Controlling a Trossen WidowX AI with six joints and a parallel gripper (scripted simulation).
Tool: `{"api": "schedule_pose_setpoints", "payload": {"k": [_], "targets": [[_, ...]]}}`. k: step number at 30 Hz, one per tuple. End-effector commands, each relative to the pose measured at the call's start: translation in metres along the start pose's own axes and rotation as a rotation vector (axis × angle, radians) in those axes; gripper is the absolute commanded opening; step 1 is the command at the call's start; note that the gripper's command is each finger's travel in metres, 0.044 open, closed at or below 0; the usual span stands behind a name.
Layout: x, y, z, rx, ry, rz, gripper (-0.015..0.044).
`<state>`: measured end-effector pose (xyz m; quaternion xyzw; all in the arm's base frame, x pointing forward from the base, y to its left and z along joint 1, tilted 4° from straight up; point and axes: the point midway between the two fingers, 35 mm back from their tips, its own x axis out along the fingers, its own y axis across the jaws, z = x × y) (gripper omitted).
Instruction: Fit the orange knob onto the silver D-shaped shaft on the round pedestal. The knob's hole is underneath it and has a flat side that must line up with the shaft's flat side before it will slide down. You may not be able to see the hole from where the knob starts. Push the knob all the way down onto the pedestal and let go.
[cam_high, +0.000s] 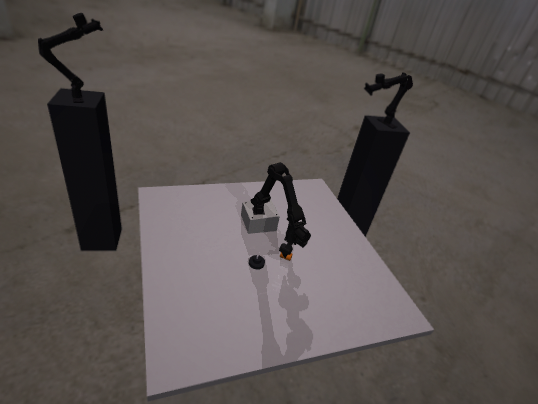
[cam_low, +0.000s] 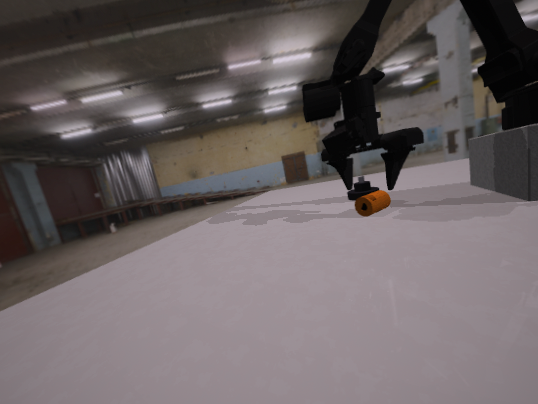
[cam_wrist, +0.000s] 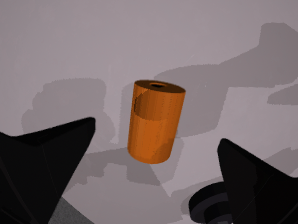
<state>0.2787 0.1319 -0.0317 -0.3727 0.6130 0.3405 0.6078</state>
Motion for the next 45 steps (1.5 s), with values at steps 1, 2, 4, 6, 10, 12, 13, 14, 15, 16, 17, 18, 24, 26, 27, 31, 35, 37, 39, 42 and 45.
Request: {"api": "schedule_pose_setpoints", "payload": {"k": [1,2,4,6,10,12,13,14,15,16,17,18,24,26,27,31,35,37,39,42,45], "targets": [[0.011,0.003,-0.003,-0.006,0.011,0.012,0.0440],[0.012,0.003,-0.003,-0.006,0.011,0.012,0.0440],[0.015,0.003,-0.003,-0.006,0.011,0.012,0.0440],[0.019,0.003,-0.003,-0.006,0.011,0.012,0.0440],[0.025,0.003,-0.003,-0.006,0.011,0.012,0.0440],[0.028,0.003,-0.003,-0.006,0.011,0.012,0.0440],[0.030,0.003,-0.003,-0.006,0.011,0.012,0.0440],[0.032,0.003,-0.003,-0.006,0.011,0.012,0.0440],[0.033,0.003,-0.003,-0.006,0.011,0.012,0.0440],[0.035,0.003,-0.003,-0.006,0.011,0.012,0.0440],[0.036,0.003,-0.003,-0.006,0.011,0.012,0.0440],[0.038,0.004,-0.003,-0.006,0.011,0.012,0.0440],[0.039,0.004,-0.003,-0.006,0.011,0.012,0.0335],[0.039,0.004,-0.003,-0.006,0.011,0.012,0.0282],[0.039,0.004,-0.003,-0.006,0.011,0.012,0.0256],[0.039,0.004,-0.003,-0.006,0.011,0.012,0.0240],[0.039,0.004,-0.003,-0.006,0.011,0.012,0.0240],[0.039,0.004,-0.003,-0.006,0.011,0.012,0.0233],[0.039,0.004,-0.003,-0.006,0.011,0.012,0.0220],[0.039,0.004,-0.003,-0.006,0.011,0.012,0.0200],[0.039,0.004,-0.003,-0.006,0.011,0.012,0.0181]]}}
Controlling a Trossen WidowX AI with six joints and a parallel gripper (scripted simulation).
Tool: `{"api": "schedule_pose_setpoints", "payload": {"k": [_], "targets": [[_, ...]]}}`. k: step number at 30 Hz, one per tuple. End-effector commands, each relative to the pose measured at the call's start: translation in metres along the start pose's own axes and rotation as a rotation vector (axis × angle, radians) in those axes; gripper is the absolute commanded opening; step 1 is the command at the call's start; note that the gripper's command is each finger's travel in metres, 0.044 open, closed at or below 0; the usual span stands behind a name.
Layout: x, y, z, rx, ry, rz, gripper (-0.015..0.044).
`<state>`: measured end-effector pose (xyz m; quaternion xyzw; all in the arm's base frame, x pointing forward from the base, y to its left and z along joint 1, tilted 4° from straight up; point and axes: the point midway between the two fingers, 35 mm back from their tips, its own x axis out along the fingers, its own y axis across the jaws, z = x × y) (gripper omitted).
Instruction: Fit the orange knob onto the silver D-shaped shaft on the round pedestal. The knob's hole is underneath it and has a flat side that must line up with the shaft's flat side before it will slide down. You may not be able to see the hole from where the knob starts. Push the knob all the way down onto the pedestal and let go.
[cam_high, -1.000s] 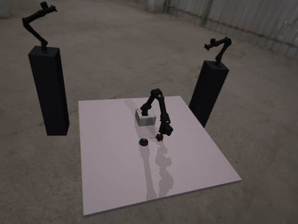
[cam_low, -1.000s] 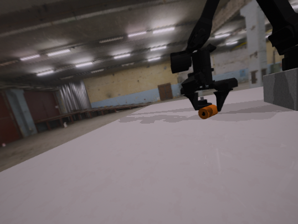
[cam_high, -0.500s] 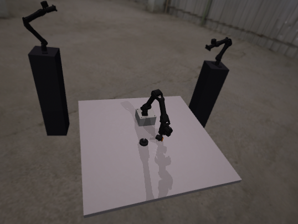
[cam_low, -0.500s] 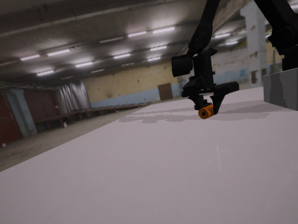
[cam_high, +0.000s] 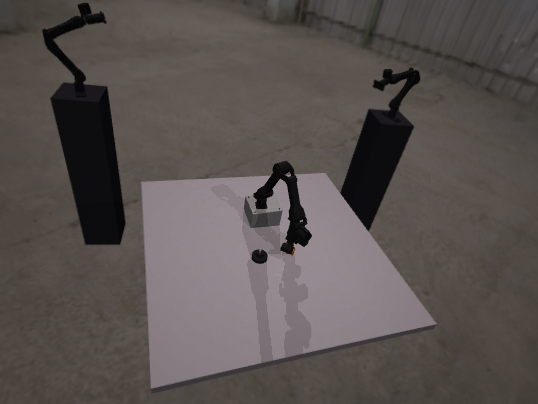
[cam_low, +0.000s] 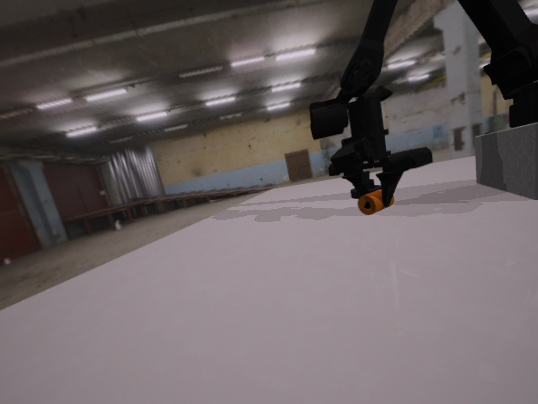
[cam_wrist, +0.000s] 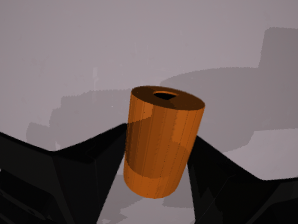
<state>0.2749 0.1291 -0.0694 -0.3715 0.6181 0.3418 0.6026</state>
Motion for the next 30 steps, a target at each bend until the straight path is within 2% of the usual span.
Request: {"api": "schedule_pose_setpoints", "payload": {"k": [1,14,26,30], "targets": [[0.001,0.000,0.000,-0.005,0.001,0.001,0.0181],[-0.014,0.000,0.000,0.000,0.000,0.001,0.0181],[-0.014,0.000,0.000,0.374,0.001,0.001,0.0181],[-0.014,0.000,0.000,0.395,0.001,0.001,0.0181]]}}
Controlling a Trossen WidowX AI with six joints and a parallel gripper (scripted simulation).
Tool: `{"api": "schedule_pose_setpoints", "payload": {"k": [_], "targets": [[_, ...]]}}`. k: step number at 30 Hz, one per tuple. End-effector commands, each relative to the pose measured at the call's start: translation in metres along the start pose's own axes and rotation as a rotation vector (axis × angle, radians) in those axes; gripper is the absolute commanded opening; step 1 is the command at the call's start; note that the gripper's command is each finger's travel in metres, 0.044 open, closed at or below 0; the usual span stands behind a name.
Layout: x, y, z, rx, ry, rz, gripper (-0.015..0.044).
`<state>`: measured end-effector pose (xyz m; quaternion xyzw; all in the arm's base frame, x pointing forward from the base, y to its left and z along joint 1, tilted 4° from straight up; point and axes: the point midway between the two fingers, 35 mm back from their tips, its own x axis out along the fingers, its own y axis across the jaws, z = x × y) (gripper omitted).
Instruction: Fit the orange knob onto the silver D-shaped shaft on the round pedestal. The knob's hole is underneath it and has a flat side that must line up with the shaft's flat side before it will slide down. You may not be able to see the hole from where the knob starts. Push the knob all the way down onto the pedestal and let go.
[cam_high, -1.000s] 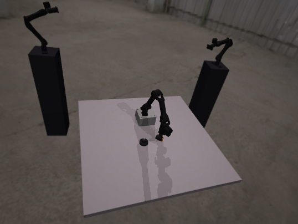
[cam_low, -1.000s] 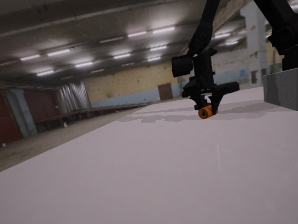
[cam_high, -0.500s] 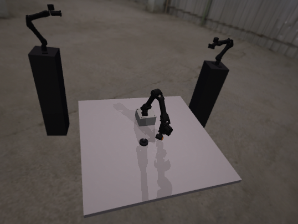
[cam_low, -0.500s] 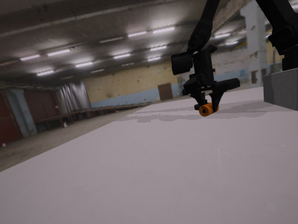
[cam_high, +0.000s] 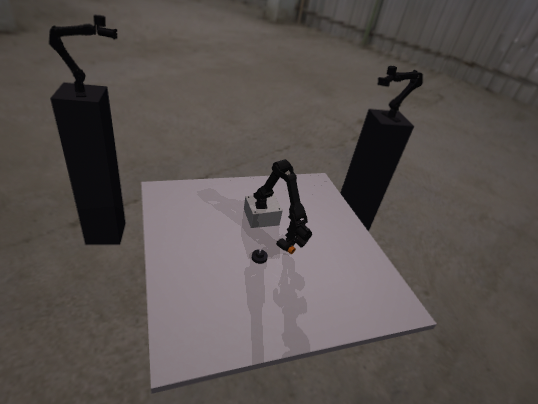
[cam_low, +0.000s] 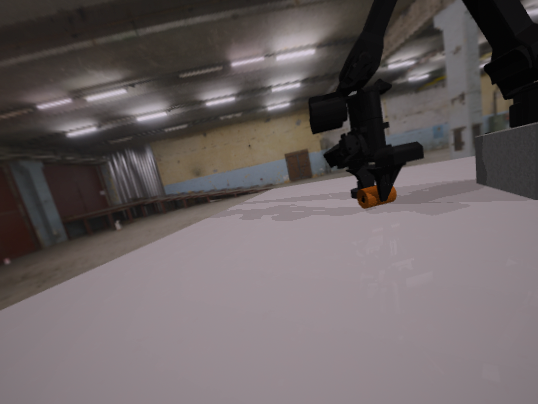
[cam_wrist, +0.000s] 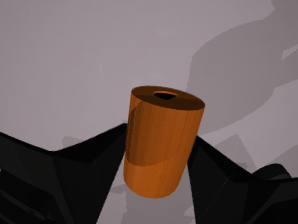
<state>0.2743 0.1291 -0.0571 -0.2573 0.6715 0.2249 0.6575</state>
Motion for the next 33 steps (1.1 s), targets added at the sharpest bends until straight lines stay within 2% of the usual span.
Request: {"api": "schedule_pose_setpoints", "payload": {"k": [1,20,27,33], "targets": [[-0.0018,-0.0002,0.0010,0.034,-0.005,0.000,0.0181],[-0.0018,-0.0002,0.0010,0.612,-0.005,0.001,0.0181],[-0.0018,-0.0002,0.0010,0.656,-0.005,0.001,0.0181],[-0.0018,-0.0002,0.0010,0.852,-0.005,0.002,0.0181]]}}
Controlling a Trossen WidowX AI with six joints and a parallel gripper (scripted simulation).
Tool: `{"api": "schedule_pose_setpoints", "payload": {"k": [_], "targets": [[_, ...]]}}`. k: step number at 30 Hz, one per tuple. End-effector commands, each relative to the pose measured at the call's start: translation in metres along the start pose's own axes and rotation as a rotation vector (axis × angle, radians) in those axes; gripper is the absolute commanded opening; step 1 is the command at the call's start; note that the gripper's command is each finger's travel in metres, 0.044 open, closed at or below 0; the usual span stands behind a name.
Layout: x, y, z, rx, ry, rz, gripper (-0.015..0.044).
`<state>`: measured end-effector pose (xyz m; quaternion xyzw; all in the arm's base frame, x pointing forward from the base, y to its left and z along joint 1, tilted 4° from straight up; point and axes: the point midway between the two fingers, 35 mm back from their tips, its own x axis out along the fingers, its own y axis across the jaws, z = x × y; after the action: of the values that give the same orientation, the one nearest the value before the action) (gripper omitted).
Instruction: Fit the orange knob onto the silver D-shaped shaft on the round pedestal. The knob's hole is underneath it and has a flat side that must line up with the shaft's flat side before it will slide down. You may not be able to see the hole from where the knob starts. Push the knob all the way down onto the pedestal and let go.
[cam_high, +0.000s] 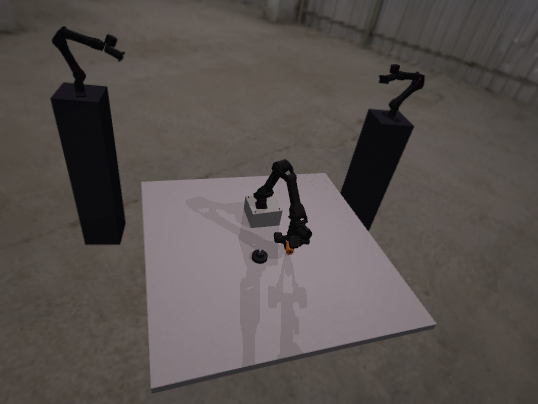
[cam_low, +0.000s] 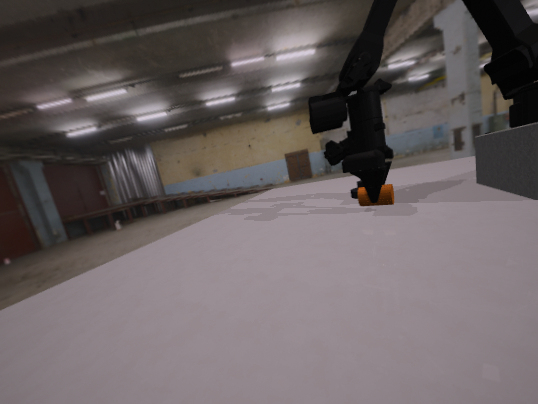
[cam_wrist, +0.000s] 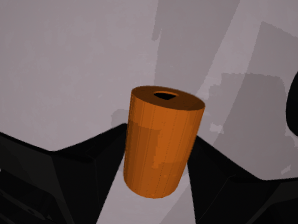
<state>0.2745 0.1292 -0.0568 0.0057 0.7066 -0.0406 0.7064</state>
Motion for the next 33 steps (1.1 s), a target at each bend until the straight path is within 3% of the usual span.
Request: {"api": "schedule_pose_setpoints", "payload": {"k": [1,10,18,33], "targets": [[-0.0015,0.0005,0.0006,0.124,-0.003,0.003,0.0181],[-0.0015,0.0005,0.0006,0.421,-0.002,0.003,0.0181],[-0.0015,0.0005,0.0006,0.466,-0.002,0.003,0.0181],[-0.0015,0.0005,0.0006,0.961,-0.001,0.003,0.0181]]}}
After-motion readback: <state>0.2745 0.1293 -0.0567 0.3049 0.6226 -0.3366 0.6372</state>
